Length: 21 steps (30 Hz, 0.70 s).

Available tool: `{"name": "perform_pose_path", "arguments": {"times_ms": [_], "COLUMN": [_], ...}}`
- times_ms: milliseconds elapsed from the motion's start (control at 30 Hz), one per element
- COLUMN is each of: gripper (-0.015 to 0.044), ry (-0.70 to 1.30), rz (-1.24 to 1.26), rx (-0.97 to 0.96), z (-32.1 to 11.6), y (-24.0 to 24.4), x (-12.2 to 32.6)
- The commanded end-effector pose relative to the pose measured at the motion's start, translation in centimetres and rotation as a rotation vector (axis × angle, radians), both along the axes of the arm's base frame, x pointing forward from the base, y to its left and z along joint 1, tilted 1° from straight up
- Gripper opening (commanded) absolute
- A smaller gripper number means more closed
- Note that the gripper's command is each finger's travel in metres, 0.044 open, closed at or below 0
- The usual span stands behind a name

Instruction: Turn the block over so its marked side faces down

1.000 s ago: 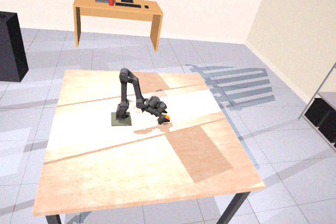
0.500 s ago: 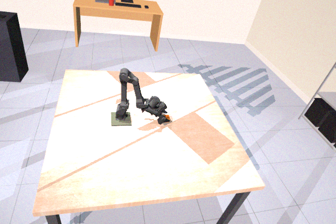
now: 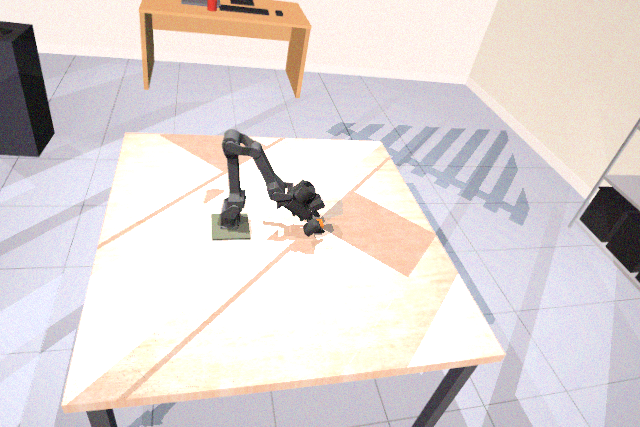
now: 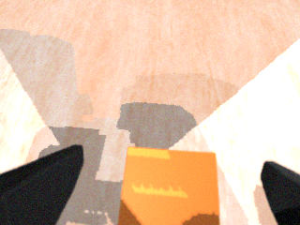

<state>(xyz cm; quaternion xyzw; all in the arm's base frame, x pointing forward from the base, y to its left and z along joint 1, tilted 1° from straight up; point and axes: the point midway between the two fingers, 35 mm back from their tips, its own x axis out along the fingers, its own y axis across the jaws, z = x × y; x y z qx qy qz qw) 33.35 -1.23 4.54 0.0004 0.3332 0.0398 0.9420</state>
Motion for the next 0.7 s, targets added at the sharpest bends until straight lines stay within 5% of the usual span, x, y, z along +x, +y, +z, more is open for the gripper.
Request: {"name": "perform_pose_path", "arguments": {"times_ms": [0, 167, 667], "gripper": [0.0440, 0.0440, 0.0440], "ry": [0.182, 0.352, 0.381], "rz": [0.006, 0.015, 0.016], "rx": [-0.027, -0.043, -0.041], "z": [3.4, 6.8, 7.1], "y": [-0.2, 0.0, 0.0], "x": [-0.2, -2.7, -2.6]}}
